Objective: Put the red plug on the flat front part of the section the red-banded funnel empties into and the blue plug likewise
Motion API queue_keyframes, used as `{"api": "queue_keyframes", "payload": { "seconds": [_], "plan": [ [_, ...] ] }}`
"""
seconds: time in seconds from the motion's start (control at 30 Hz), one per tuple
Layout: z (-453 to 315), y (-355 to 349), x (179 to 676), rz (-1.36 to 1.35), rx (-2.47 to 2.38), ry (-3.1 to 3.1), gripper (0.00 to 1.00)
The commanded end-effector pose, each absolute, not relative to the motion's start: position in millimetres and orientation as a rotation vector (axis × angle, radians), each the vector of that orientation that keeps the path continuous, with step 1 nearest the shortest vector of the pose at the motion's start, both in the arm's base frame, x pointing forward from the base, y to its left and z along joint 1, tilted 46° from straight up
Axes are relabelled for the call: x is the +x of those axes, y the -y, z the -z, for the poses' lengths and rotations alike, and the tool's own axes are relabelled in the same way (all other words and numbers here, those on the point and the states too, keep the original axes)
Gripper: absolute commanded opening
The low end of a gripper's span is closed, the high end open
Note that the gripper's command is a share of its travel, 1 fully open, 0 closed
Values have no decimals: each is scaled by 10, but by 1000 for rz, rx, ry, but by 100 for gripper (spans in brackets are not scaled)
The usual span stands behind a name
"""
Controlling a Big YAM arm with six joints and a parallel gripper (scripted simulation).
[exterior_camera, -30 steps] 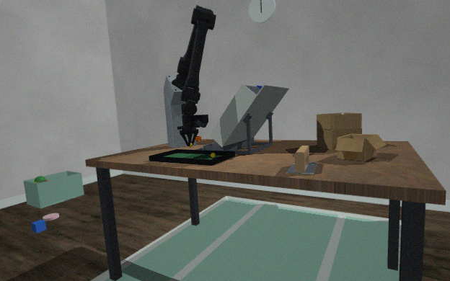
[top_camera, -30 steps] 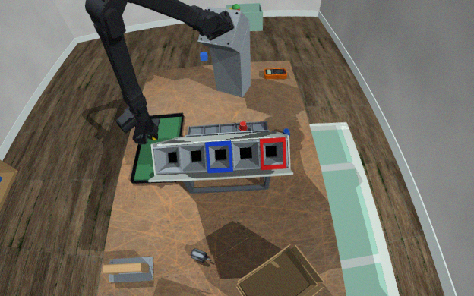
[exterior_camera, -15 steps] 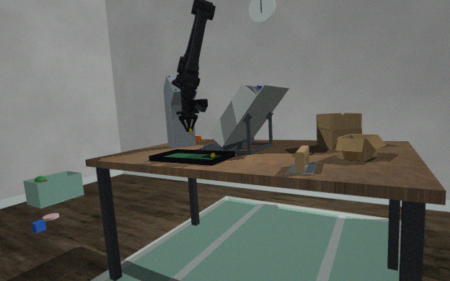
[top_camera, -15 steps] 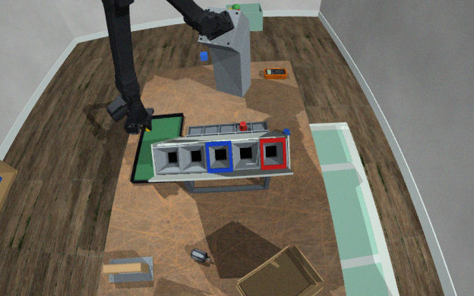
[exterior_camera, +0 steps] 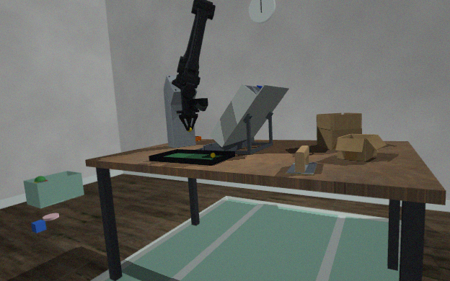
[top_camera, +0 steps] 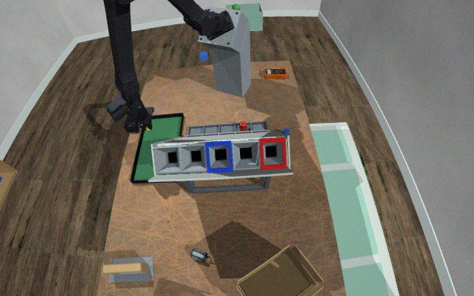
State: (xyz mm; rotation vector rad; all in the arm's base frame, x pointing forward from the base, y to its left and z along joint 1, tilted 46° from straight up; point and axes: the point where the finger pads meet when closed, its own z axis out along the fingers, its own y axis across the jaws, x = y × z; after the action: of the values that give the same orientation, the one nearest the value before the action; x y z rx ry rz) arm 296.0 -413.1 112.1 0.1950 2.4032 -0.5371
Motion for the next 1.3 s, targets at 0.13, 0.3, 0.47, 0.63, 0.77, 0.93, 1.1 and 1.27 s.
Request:
{"api": "queue_keyframes", "payload": {
  "seconds": [0.13, 0.3, 0.47, 0.63, 0.77, 0.93, 1.1, 1.27],
  "plan": [
    [-1065, 4156, 2970, 537, 182, -2411, 0],
    [-1065, 4156, 2970, 537, 182, -2411, 0],
    [-1065, 4156, 2970, 537, 182, -2411, 0],
    [-1063, 4152, 2971, 536, 182, -2412, 0],
    [-1052, 4109, 2980, 529, 181, -2414, 0],
    [-1198, 4031, 2998, 541, 186, -2394, 0],
    [-1218, 3910, 2996, 534, 191, -2400, 0],
    [-1273, 3712, 3006, 534, 191, -2400, 0]
  ]
}}
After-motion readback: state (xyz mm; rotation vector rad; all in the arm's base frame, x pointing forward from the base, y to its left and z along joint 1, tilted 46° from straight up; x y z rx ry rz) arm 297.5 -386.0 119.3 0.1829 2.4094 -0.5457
